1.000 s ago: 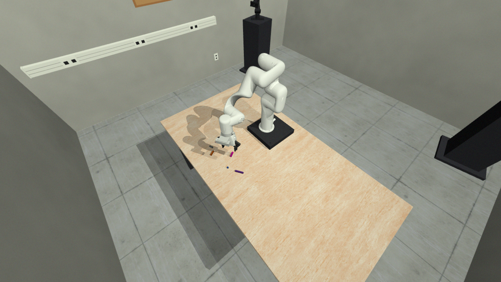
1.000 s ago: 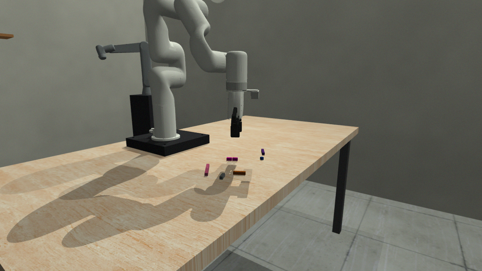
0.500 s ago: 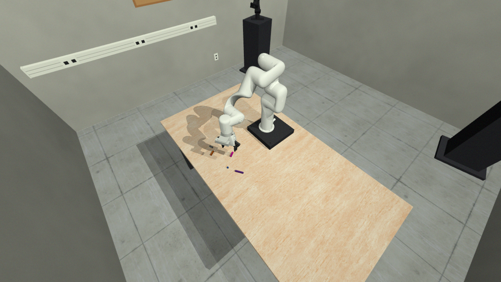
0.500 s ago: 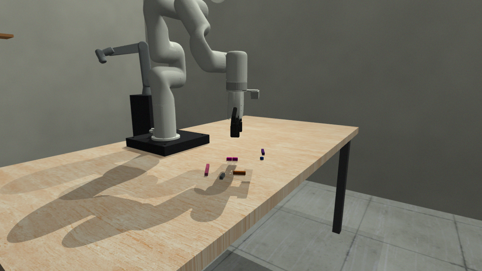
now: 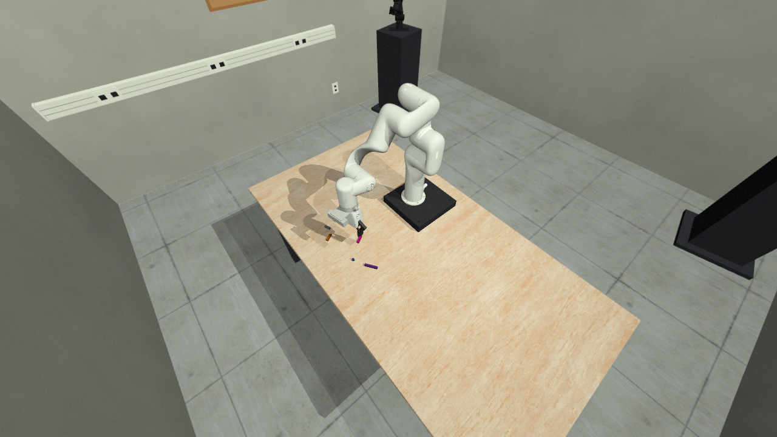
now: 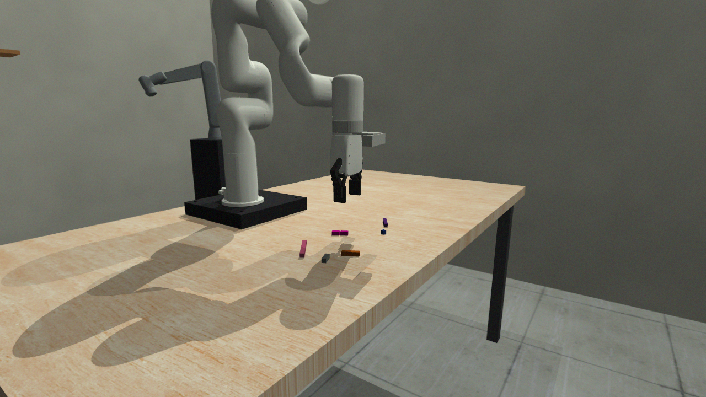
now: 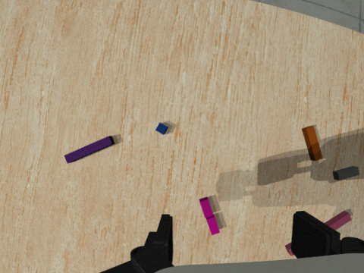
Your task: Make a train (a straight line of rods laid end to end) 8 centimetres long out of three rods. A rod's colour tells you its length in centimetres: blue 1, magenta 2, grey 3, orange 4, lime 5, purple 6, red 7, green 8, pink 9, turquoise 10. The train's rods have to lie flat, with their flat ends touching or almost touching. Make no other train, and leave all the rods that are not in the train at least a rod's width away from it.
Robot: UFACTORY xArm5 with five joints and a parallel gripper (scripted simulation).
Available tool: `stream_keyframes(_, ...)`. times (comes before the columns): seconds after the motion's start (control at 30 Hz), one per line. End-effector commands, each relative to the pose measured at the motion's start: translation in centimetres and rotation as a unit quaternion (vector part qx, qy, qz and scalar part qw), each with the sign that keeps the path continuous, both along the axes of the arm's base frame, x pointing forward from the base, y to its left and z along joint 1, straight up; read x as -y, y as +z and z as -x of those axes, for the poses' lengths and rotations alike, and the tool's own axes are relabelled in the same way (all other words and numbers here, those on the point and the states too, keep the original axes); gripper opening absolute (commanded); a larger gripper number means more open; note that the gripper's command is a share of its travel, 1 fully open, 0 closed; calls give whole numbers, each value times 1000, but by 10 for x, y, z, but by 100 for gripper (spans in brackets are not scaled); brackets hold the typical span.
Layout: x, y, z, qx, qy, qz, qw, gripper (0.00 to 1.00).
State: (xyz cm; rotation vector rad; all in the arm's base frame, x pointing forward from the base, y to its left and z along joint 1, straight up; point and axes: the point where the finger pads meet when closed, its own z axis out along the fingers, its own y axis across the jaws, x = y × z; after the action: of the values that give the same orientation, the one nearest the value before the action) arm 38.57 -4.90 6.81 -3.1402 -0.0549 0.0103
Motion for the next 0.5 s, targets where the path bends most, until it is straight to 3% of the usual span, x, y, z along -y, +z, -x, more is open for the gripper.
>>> stream_keyframes(0.0,6,0,-6,1,-84,1,996,100)
stream_keyframes(0.1,7,0,-7,1,-98,1,995,100)
stream_keyframes(0.47,20,-1,-16,1,-274,2,962,100)
